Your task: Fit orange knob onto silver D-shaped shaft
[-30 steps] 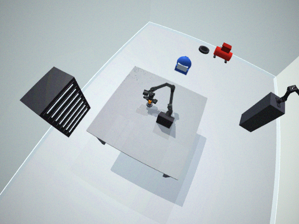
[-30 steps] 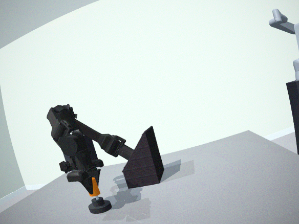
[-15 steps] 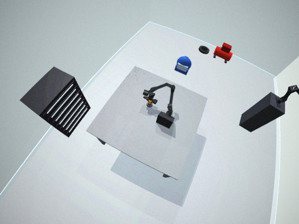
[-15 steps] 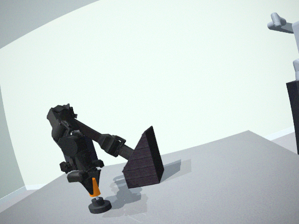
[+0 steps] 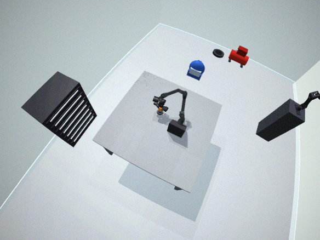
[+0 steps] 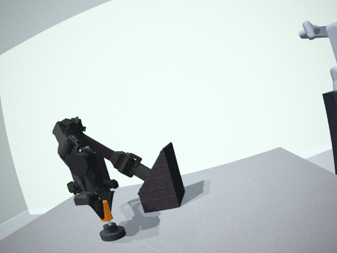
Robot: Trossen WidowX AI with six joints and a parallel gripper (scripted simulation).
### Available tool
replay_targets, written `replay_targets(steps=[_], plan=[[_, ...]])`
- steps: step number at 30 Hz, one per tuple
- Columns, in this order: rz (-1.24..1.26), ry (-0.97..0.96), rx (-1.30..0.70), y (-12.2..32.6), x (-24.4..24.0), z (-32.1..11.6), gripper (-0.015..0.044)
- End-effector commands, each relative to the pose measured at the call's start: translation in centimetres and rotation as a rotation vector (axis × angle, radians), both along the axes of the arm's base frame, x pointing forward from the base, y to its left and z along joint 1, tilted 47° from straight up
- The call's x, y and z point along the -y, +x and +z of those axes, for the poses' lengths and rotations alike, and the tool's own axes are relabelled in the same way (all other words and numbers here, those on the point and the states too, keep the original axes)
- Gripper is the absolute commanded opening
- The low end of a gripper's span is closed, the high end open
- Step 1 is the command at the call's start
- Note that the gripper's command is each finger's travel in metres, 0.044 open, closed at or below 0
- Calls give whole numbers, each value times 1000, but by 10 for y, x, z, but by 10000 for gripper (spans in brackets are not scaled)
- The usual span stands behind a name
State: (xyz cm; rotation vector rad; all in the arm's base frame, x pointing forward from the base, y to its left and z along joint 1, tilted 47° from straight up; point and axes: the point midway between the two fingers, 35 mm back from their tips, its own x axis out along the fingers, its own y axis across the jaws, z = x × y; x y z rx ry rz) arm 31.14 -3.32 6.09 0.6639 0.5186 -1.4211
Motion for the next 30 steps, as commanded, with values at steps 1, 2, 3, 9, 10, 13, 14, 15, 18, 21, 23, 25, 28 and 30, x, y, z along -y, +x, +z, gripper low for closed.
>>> replay_targets(steps=[1,2,3,9,10,13,14,15,18,21,23,25,28,30], plan=[[-78,11,86,3,0,1,0],[-86,12,94,3,1,1,0],[-86,12,94,3,1,1,0],[-86,12,94,2,1,0,0],[-86,12,94,1,1,0,0],[-86,12,94,1,1,-1,0],[-86,12,94,1,1,-1,0],[-86,12,94,0,1,-1,0],[-86,12,93,-1,1,-1,0],[-86,12,93,-2,1,-1,0],[-86,12,93,-2,2,-1,0],[-86,12,93,-1,2,-2,0],[-86,12,93,-1,2,-2,0],[-86,12,93,0,3,-2,0]])
